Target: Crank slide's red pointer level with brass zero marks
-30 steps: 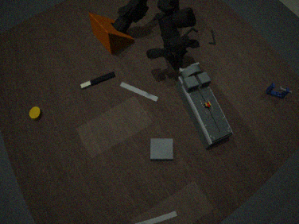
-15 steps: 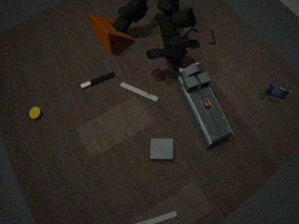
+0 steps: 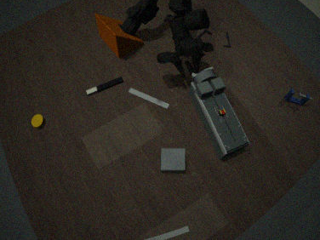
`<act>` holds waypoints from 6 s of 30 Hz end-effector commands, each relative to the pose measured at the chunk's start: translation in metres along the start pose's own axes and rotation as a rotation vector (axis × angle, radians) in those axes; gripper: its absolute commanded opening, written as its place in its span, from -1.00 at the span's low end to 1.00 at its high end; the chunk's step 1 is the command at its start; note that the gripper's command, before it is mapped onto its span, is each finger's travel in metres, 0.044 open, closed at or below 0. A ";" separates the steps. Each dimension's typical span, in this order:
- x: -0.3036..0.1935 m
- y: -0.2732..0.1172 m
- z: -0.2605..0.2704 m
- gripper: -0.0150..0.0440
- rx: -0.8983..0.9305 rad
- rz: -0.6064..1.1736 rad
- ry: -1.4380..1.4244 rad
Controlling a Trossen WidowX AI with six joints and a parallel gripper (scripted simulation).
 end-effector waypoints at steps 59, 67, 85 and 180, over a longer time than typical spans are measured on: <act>0.175 -0.032 0.012 1.00 0.141 0.062 -0.316; 0.198 0.000 0.007 1.00 0.204 0.075 -0.435; 0.167 0.034 0.004 1.00 0.206 0.075 -0.438; 0.028 -0.026 0.002 1.00 -0.007 0.002 -0.002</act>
Point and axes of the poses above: the point midway between the two fingers, 35 mm back from their tips, its own y axis out along the fingers, its own z axis across the jaws, x = y × z, the point moved 3 cm from there along -y, back along the fingers, and after that the axes turned 5 degrees about y, right-handed, at the moved point
